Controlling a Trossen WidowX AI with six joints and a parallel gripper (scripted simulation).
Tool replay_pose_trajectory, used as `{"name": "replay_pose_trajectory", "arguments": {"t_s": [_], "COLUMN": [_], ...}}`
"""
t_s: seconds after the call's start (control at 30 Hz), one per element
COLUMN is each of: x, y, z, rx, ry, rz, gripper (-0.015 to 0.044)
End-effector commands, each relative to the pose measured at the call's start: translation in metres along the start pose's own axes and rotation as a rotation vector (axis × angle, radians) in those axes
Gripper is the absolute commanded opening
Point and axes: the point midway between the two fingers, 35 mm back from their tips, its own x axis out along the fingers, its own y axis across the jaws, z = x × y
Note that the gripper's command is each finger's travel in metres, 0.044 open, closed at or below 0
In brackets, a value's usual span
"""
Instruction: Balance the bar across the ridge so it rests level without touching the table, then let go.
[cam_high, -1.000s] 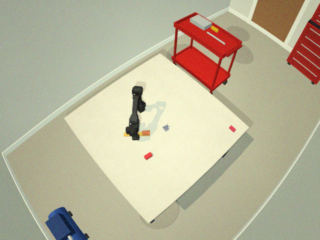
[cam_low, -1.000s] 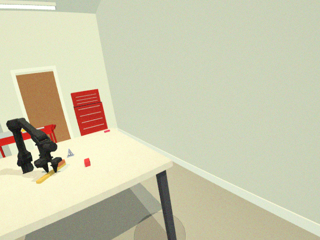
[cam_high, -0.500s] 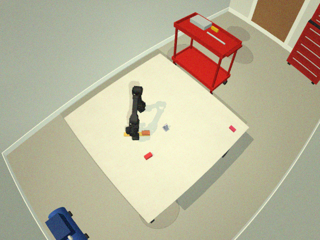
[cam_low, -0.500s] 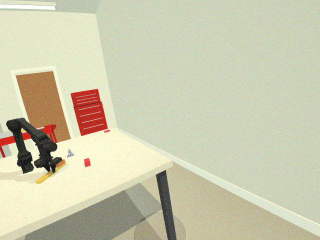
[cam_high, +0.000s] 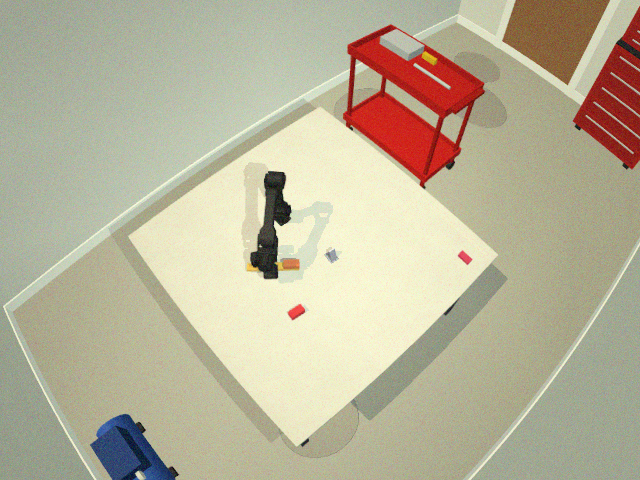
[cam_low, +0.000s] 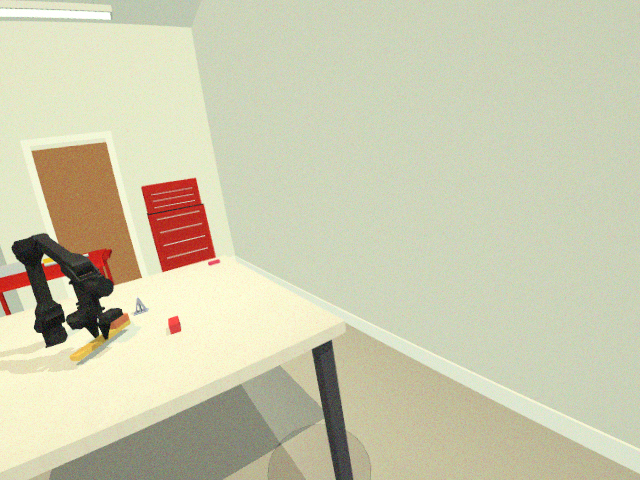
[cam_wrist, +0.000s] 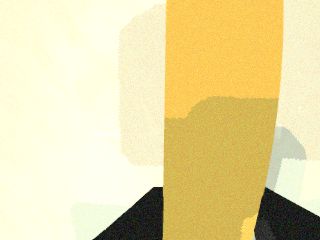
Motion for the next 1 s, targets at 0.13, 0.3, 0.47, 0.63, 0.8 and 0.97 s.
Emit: {"name": "replay_pose_trajectory", "arguments": {"t_s": [0.13,0.3,0.47,0.63,0.8,0.97], "x": [-0.023,-0.036,-0.049,-0.062,-0.075,-0.087], "y": [0.003,0.003,0.003,0.002,0.0,-0.002], "z": [0.0,0.0,0.0,0.0,0.0,-0.001], "rx": [0.002,0.003,0.003,0.004,0.005,0.005], "ry": [0.001,0.002,0.002,0.003,0.004,0.004], "rz": [0.007,0.008,0.008,0.008,0.008,0.008], "gripper": [0.0,0.0,0.0,0.0,0.0,0.0]}}
